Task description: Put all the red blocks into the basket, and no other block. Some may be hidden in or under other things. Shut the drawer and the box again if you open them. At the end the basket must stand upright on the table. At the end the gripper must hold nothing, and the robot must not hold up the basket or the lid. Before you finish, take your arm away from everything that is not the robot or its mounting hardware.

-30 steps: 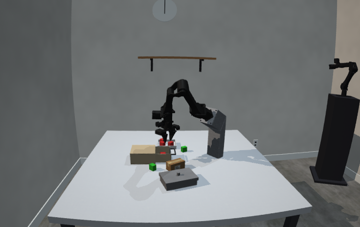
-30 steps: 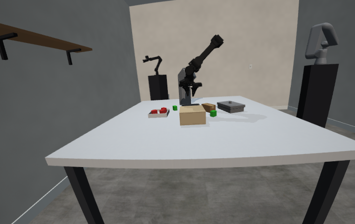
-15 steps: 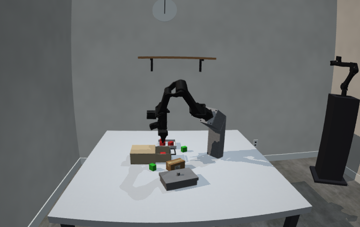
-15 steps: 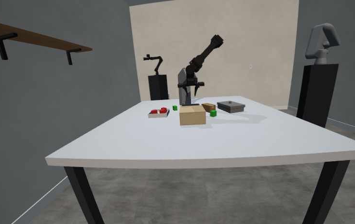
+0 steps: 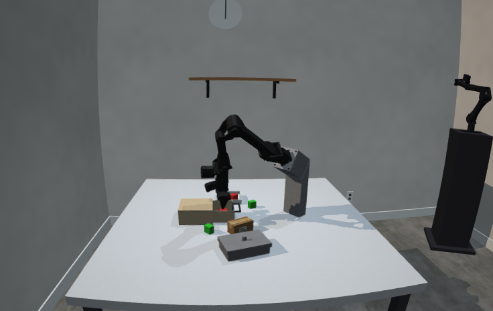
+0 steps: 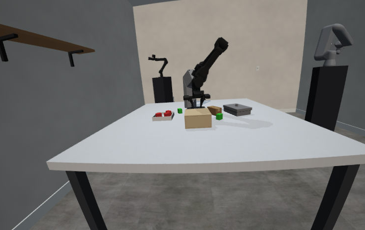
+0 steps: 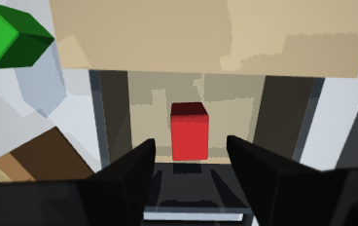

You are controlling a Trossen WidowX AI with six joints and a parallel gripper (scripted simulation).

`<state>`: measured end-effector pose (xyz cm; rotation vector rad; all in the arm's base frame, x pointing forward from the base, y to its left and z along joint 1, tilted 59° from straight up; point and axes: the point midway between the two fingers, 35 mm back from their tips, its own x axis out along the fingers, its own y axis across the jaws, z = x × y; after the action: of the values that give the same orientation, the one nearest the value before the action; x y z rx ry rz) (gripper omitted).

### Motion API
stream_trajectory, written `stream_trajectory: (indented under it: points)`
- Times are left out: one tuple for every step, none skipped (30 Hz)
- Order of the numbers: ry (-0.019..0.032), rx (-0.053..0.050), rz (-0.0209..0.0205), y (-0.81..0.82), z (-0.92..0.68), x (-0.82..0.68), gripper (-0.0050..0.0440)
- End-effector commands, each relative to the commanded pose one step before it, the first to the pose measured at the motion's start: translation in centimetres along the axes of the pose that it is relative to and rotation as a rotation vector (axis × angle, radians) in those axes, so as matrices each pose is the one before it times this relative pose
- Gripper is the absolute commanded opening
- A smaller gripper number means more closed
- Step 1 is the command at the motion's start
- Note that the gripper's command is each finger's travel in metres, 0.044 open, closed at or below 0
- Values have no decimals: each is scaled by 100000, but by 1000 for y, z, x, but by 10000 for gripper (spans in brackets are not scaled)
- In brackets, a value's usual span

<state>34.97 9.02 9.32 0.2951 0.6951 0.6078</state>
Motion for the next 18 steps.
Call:
stream_trajectory:
  points:
    - [1017,765,-119,-28,-317,1648,242]
    - [0,0,0,0,0,0,242]
    - [0,0,0,0,0,0,242]
    - [0,0,0,0,0,0,242]
    - [0,0,0,0,0,267,242]
    - [0,0,0,0,0,267,242]
    - [0,0,0,0,0,267,242]
    - [0,0,0,0,0,267,242]
    - [0,0,0,0,0,267,242]
    - [0,0,0,0,0,267,242]
    - [0,0,0,0,0,267,242]
    - [0,0,0,0,0,0,242]
    - [0,0,0,0,0,0,242]
    - [0,0,0,0,0,267,242]
    - [0,0,0,0,0,267,242]
    - [0,0,0,0,0,267,242]
    - [0,0,0,0,0,267,242]
    - [0,0,0,0,0,67,242]
